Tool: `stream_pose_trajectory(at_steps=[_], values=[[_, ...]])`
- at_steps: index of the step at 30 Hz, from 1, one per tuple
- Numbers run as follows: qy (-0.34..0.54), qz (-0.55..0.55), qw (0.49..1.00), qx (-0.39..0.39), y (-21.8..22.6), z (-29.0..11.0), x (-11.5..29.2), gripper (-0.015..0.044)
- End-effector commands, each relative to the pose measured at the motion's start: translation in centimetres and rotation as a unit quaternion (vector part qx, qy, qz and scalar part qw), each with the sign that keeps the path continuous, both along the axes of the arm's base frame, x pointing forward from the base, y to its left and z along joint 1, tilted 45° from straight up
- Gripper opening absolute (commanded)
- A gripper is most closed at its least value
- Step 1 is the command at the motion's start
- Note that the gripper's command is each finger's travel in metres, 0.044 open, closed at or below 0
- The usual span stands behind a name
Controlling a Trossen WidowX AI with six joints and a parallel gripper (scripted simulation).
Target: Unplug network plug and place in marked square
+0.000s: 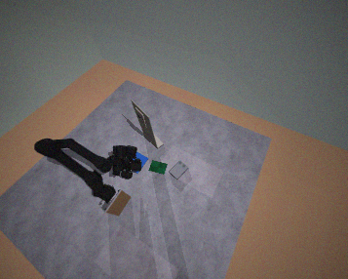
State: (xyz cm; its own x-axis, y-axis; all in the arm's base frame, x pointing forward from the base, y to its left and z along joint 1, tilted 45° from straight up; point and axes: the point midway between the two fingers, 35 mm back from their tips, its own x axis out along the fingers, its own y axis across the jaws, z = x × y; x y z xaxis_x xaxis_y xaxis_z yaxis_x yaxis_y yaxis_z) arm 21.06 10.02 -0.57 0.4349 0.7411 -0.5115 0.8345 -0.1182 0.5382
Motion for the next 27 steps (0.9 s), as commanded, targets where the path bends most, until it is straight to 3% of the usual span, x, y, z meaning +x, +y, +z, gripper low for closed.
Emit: stream_pose_trajectory(at_steps=[1, 27], values=[[-0.004, 0.003, 1.000, 0.000, -0.2, 0.3, 0.3, 0.0156], [-0.002, 0.005, 1.000, -0.003, -1.6, 1.3, 0.5, 0.0156]])
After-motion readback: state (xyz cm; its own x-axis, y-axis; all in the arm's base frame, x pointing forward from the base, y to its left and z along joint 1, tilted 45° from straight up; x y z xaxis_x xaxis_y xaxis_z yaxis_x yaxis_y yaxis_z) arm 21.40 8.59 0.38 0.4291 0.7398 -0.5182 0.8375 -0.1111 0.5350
